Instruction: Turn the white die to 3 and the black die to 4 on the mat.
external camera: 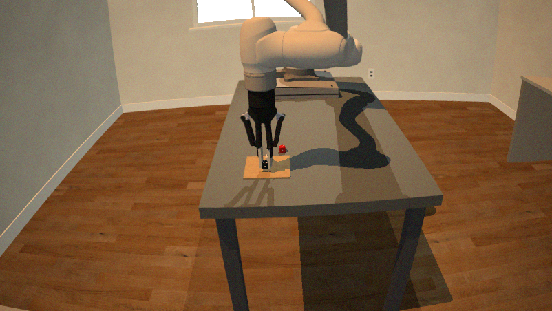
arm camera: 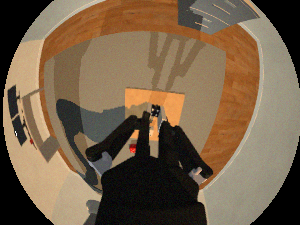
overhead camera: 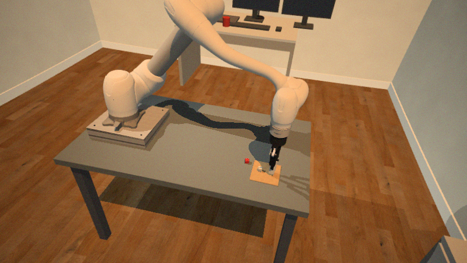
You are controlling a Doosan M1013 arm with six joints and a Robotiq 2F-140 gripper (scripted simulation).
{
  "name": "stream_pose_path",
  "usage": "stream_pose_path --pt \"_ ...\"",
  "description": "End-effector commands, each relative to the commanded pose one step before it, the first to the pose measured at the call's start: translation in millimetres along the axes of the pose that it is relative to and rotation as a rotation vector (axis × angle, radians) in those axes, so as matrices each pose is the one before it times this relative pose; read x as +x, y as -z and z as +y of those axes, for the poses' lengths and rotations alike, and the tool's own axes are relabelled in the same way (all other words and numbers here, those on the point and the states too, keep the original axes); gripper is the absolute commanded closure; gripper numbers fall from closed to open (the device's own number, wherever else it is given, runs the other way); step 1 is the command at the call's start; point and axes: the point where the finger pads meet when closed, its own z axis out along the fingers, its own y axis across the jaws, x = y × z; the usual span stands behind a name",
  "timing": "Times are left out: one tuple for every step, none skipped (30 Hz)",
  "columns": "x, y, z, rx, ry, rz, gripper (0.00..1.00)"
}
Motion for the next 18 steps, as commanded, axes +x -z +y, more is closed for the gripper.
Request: stream_pose_path --pt "-2.25 -7.99 -1.03 -0.00275 0.00106 -0.00327 0.82" --pt "0.0 -0.87 0.0 0.0 0.0 0.0 0.82" --pt "0.0 -0.56 0.0 0.0 0.0 0.0 0.82" --pt "0.0 -0.31 0.0 0.0 0.0 0.0 0.82" --pt "0.0 -0.12 0.0 0.0 0.0 0.0 0.82" --pt "0.0 -0.02 0.0 0.0 0.0 0.0 0.82" --pt "0.0 0.0 0.0 0.0 0.0 0.0 0.82" --pt "0.0 0.0 0.0 0.0 0.0 0.0 0.82" --pt "0.0 0.0 0.0 0.0 0.0 0.0 0.82" --pt "0.0 0.0 0.0 0.0 0.0 0.0 0.82" --pt "0.0 0.0 0.0 0.0 0.0 0.0 0.82" --pt "0.0 0.0 0.0 0.0 0.0 0.0 0.82" --pt "0.0 0.0 0.0 0.0 0.0 0.0 0.82" --pt "0.0 0.0 0.0 0.0 0.0 0.0 0.82" --pt "0.0 0.0 0.0 0.0 0.0 0.0 0.82" --pt "0.0 0.0 0.0 0.0 0.0 0.0 0.82" --pt "0.0 0.0 0.0 0.0 0.0 0.0 0.82" --pt "0.0 0.0 0.0 0.0 0.0 0.0 0.82"
